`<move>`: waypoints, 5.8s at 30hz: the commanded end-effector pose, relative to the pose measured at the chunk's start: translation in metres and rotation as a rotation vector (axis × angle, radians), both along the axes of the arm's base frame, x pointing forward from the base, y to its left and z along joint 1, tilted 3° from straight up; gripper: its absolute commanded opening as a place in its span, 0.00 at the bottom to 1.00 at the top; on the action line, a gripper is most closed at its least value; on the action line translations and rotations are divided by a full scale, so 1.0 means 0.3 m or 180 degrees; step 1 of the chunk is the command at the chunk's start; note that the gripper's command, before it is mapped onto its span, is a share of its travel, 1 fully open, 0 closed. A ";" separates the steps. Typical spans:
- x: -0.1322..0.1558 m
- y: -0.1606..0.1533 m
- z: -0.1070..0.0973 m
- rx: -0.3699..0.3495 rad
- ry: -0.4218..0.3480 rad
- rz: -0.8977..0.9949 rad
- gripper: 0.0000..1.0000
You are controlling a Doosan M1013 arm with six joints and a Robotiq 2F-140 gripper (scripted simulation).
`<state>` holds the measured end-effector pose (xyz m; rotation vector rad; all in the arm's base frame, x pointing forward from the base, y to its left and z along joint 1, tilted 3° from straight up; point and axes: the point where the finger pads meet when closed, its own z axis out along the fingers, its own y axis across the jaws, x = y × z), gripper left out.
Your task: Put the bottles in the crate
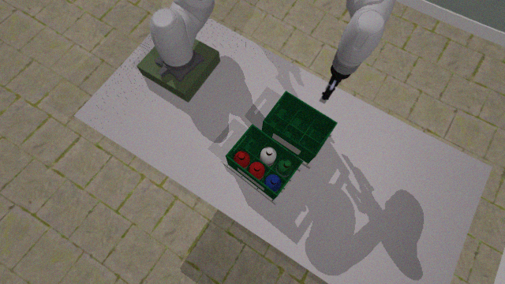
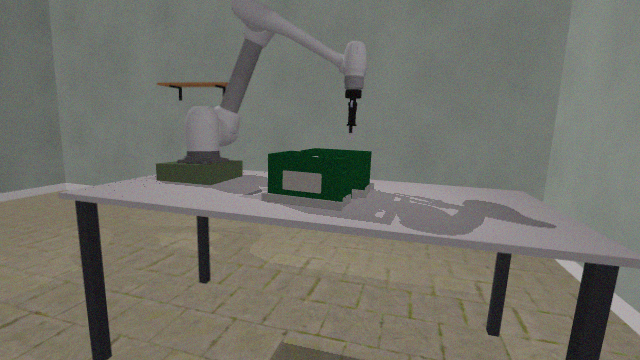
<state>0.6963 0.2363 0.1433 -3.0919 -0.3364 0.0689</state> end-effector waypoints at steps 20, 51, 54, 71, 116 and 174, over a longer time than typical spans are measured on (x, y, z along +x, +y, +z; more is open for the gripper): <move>0.012 -0.008 -0.002 -0.0007 -0.0013 0.0011 0.38; -0.020 -0.362 0.087 -0.0033 0.0001 -0.0560 0.38; -0.021 -0.378 0.091 -0.0033 0.0001 -0.0560 0.38; -0.043 -0.620 0.151 -0.0033 0.0001 -0.0560 0.38; -0.103 -1.280 0.317 -0.0033 0.0001 -0.0560 0.38; -0.105 -1.305 0.323 -0.0033 0.0001 -0.0560 0.38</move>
